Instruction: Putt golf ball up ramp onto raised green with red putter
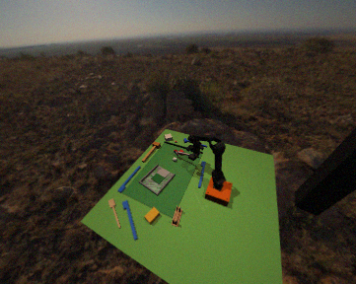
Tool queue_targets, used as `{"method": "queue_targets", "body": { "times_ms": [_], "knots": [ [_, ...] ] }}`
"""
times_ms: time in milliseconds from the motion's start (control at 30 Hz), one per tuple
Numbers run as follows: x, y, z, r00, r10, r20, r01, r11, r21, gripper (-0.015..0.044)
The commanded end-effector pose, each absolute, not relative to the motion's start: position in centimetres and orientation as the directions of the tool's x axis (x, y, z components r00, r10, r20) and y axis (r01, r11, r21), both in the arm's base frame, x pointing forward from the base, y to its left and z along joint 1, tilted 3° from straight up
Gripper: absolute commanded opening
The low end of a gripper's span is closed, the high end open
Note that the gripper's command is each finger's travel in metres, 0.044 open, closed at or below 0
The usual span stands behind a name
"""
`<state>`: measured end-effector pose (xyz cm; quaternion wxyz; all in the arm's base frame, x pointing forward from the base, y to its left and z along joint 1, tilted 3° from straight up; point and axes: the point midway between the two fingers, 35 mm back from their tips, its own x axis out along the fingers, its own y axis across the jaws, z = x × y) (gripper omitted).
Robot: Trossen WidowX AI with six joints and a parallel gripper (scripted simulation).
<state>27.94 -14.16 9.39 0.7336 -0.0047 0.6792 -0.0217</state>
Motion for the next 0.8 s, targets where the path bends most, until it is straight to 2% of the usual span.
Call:
{"method": "queue_targets", "body": {
  "times_ms": [0, 767],
  "knots": [
    [27.9, -14.2, 8.7, 0.079, -0.039, -0.996, 0.029, 0.999, -0.037, 0.0000],
    [28.2, -14.3, 6.0, 0.077, -0.039, -0.996, 0.026, 0.999, -0.037, 0.0000]
  ]
}}
